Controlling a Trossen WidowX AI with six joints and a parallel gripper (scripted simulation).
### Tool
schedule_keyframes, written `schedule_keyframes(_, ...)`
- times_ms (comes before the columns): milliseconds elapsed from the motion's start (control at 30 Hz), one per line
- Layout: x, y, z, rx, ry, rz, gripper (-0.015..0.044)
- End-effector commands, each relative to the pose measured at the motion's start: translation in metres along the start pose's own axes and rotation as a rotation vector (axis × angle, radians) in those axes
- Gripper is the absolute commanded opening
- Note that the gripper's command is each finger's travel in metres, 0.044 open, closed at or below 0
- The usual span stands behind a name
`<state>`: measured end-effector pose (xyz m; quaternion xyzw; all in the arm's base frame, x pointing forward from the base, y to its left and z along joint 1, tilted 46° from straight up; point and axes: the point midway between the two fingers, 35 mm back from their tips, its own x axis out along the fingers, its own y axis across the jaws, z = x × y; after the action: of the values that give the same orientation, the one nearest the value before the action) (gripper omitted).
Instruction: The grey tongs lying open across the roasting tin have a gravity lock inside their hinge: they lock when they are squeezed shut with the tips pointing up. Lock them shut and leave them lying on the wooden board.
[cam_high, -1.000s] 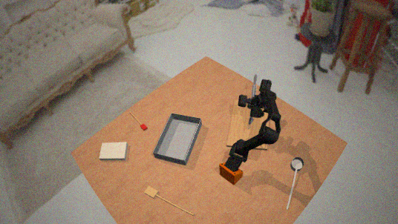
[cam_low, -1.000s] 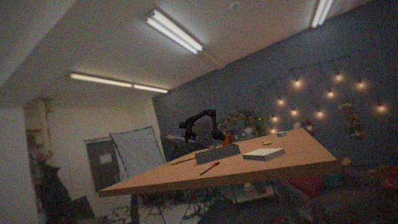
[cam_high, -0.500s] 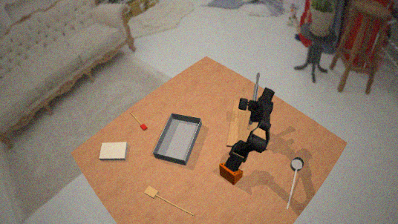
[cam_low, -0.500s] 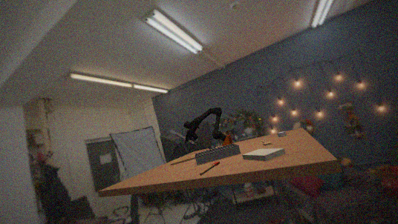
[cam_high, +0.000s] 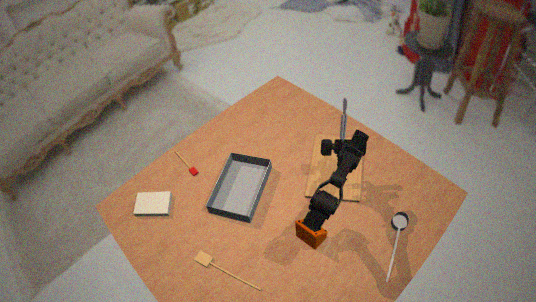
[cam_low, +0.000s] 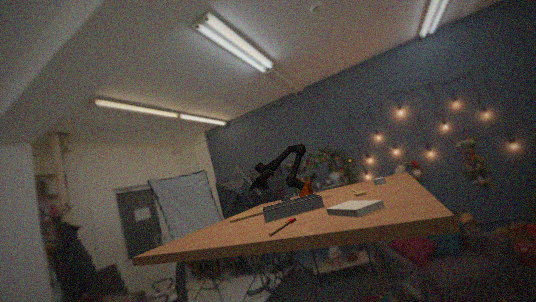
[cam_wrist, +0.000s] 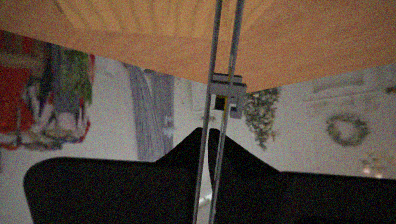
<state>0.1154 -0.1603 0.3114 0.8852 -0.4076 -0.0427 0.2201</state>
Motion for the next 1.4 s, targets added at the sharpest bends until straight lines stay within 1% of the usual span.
schedule_keyframes(0,-0.0059,-0.0035,-0.0009,-0.080,0.079,0.007,-0.0150)
schedule_keyframes(167,-0.0106,-0.0067,0.0006,-0.145,0.133,0.015,-0.0150)
schedule_keyframes(1367,-0.0106,-0.0067,0.0006,-0.145,0.133,0.015,-0.0150)
